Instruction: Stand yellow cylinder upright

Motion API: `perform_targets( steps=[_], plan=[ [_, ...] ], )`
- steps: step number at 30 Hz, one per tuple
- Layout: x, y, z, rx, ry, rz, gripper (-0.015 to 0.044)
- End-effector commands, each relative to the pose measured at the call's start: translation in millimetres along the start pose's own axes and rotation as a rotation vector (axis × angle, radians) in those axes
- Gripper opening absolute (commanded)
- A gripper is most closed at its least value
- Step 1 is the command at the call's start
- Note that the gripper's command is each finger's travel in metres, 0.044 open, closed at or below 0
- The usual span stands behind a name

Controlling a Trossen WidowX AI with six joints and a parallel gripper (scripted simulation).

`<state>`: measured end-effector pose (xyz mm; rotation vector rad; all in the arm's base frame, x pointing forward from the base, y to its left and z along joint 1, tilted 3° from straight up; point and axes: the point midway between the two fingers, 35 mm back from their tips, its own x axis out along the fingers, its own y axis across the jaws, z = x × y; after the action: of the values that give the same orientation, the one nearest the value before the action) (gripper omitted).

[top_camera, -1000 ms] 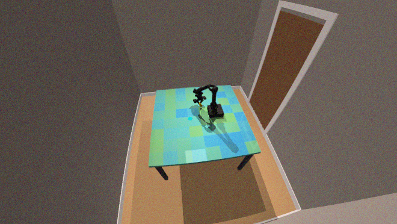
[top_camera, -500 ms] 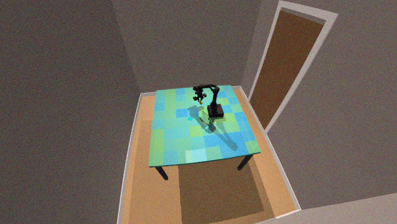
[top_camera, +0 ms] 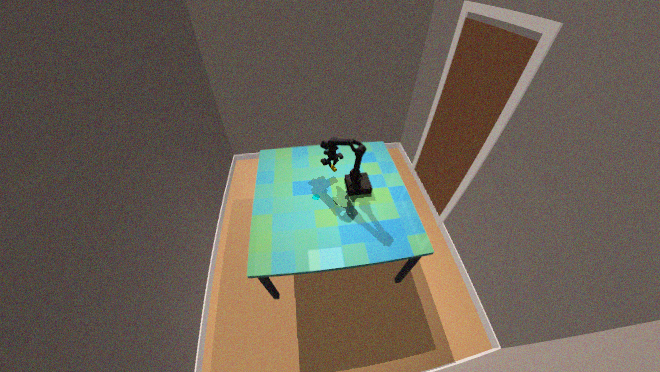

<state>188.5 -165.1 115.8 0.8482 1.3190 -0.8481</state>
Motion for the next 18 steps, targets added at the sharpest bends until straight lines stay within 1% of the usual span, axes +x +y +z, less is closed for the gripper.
perform_targets(
  steps=[1, 18],
  plan=[
    [-1.5, 9.1, -1.4, -0.066, 0.001, -0.002, 0.0105],
    [-3.2, 49.8, -9.9, -0.349, 0.002, 0.003, 0.0105]
  ],
)
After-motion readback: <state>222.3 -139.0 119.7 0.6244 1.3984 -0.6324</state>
